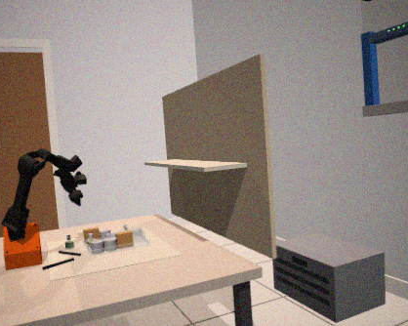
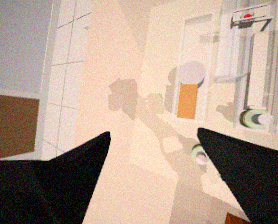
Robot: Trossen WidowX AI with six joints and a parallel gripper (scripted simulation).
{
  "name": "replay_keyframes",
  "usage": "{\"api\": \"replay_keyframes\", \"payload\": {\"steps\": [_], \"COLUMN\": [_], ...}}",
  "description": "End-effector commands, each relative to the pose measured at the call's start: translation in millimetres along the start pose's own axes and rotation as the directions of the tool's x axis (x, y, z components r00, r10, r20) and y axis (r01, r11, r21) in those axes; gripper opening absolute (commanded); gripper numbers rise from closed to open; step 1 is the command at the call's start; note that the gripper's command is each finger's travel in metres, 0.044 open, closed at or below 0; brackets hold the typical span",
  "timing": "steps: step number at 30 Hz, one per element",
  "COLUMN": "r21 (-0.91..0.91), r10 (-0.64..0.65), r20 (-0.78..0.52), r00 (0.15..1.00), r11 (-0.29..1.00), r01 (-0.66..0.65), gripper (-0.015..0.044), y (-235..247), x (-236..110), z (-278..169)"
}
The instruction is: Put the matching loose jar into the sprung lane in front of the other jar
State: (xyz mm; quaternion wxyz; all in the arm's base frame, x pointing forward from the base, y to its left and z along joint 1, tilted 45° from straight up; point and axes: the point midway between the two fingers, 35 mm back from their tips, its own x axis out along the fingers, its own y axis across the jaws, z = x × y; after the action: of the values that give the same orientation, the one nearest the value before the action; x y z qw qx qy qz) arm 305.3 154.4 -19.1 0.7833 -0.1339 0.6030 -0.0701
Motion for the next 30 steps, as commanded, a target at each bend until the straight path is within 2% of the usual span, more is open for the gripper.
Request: {"api": "replay_keyframes", "payload": {"steps": [1, 4, 6, 12, 16, 30], "r21": [0.049, 0.044, 0.029, 0.027, 0.027, 0.026], "r10": [-0.208, -0.366, -0.431, -0.439, -0.44, -0.441], "r20": [-0.173, -0.295, -0.341, -0.346, -0.346, -0.346], "r00": [0.963, 0.883, 0.835, 0.829, 0.829, 0.828], "r11": [0.974, 0.918, 0.883, 0.879, 0.878, 0.878], "r01": [0.22, 0.395, 0.468, 0.476, 0.477, 0.478], "gripper": [0.044, 0.044, 0.044, 0.044, 0.044, 0.044], "y": [-37.1, -67.6, -80.8, -77.8, -90.4, -98.9], "x": [35.2, 53.2, 58.4, 59.0, 83.1, 99.6], "z": [-38.5, -68.5, -81.2, -88.5, -99.1, -106.9]}}
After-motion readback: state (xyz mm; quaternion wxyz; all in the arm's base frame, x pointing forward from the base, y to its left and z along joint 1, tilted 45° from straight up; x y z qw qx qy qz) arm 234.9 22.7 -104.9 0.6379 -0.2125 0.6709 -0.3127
